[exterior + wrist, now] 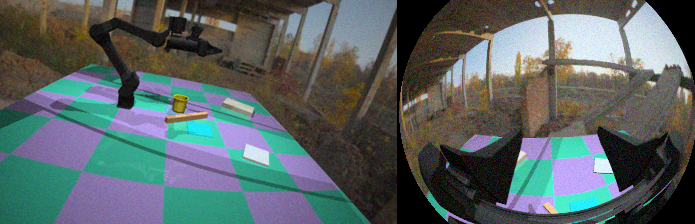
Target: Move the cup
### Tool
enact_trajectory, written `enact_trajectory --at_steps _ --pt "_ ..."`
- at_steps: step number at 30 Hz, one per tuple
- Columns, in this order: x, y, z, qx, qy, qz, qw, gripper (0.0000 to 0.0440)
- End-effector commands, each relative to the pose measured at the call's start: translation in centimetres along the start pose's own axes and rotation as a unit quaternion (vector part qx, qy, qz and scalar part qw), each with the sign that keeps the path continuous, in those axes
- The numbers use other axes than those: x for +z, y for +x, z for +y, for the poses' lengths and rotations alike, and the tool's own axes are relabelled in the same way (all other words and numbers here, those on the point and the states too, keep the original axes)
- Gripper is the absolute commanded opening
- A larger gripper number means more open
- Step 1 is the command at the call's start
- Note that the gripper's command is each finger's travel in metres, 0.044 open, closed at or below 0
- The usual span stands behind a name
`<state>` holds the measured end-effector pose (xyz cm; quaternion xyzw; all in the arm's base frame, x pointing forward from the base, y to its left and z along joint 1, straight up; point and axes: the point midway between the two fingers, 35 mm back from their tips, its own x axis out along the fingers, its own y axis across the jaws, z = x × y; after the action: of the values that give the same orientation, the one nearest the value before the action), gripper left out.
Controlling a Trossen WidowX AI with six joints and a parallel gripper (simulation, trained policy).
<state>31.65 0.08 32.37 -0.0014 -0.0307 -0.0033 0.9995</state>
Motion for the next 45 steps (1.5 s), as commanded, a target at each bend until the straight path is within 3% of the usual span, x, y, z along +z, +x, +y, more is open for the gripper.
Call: enact_trajectory --at_steps 1,12,14,17,25,45 --pt "0.0 -0.1 0.0 0.0 0.001 0.001 1.0 0.0374" --pt "-0.2 -0.7 0.2 0.004 0.023 0.037 0.999 0.0086" --pt "-0.4 -0.8 0.2 0.004 0.03 0.047 0.998 0.0057" --pt "-0.5 -0.9 0.4 0.007 0.042 0.063 0.997 0.0064" --pt "-0.3 -1.0 0.9 0.014 0.082 0.099 0.992 0.0163" --pt "-0.5 -1.5 2.5 0.006 0.201 0.214 0.956 0.014"
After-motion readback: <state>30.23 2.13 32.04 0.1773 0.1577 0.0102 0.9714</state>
